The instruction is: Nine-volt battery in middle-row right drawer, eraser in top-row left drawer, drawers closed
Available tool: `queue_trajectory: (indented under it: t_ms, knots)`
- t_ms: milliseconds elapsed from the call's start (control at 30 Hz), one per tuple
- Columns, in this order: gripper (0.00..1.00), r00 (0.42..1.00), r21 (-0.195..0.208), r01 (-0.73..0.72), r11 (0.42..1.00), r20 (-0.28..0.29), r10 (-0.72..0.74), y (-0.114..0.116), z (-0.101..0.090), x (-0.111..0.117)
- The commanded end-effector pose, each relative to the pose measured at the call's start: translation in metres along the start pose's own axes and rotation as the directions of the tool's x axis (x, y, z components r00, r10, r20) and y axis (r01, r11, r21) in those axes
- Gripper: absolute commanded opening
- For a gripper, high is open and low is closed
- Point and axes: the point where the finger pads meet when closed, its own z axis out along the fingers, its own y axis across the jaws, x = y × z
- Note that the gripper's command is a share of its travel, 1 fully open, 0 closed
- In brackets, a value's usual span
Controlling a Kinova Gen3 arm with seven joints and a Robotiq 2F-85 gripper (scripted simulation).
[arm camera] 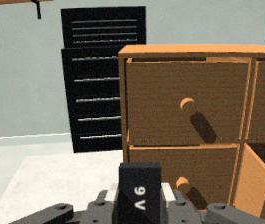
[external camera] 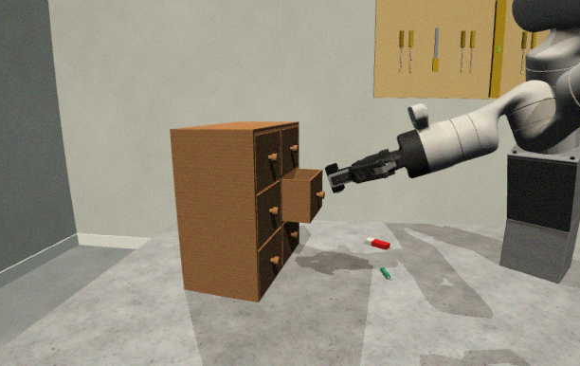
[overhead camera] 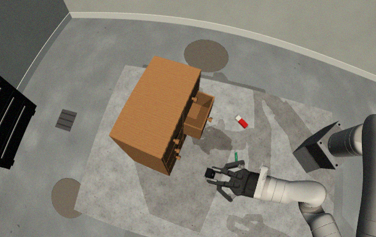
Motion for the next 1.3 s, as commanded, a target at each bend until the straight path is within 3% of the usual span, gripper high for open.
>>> queue_trajectory:
  t_ms: [0,1267]
  knots:
    - [0.23,1.0,-0.011,0.006,1.0,-0.006,-0.006,0.008,0.003,0.003]
    - [0.23,1.0,-0.011,0.006,1.0,-0.006,-0.006,0.049,0.027,0.011]
